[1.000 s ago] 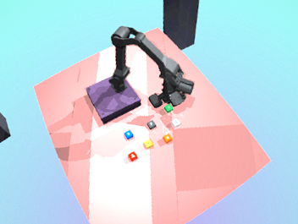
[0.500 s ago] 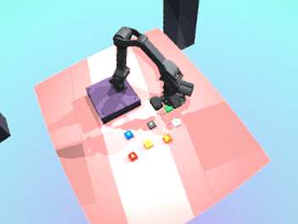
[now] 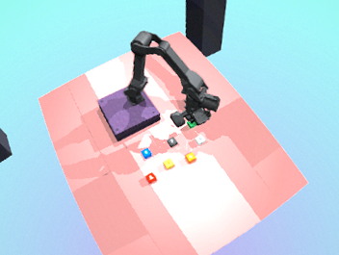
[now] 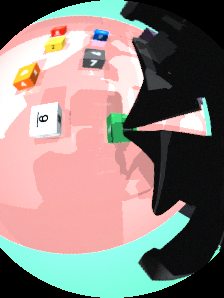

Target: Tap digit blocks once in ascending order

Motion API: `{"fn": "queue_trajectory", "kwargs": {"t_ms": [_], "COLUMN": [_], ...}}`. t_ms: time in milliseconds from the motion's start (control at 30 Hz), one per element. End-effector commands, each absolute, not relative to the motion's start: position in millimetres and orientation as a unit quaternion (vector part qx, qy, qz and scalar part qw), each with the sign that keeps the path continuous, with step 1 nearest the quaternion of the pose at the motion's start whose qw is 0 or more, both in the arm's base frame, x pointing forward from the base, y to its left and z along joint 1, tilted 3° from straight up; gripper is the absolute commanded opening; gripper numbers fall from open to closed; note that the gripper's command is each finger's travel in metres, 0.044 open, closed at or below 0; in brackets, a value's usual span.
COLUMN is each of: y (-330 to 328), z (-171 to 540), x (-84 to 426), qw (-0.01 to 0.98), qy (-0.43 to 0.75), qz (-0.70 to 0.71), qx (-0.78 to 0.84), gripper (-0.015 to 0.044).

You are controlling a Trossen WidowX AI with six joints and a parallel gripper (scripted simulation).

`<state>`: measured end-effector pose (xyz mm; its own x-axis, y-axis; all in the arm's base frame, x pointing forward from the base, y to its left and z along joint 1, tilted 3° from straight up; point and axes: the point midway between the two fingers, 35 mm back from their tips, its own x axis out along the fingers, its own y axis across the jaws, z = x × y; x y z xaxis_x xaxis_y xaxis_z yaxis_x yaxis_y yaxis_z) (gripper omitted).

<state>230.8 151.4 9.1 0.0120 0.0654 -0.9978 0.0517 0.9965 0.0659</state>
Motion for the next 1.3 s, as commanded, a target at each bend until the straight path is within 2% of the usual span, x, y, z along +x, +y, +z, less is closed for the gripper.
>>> {"fn": "queue_trajectory", "kwargs": {"t_ms": [0, 200, 400, 667, 1000, 1133, 1267], "y": [150, 149, 144, 138, 14, -39, -43], "z": [32, 38, 114, 116, 112, 108, 108], "x": [230, 230, 229, 236, 319, 331, 332], "qw": [0.709, 0.708, 0.708, 0.709, 0.711, 0.711, 0.711], "qy": [0.704, 0.705, 0.705, 0.704, 0.702, 0.702, 0.702], "qz": [0.003, 0.003, 0.003, 0.003, -0.002, -0.002, -0.002], "qx": [0.042, 0.042, 0.042, 0.042, 0.037, 0.037, 0.037], "gripper": [0.0020, 0.0020, 0.0020, 0.0020, 0.0020, 0.0020, 0.0020]}}
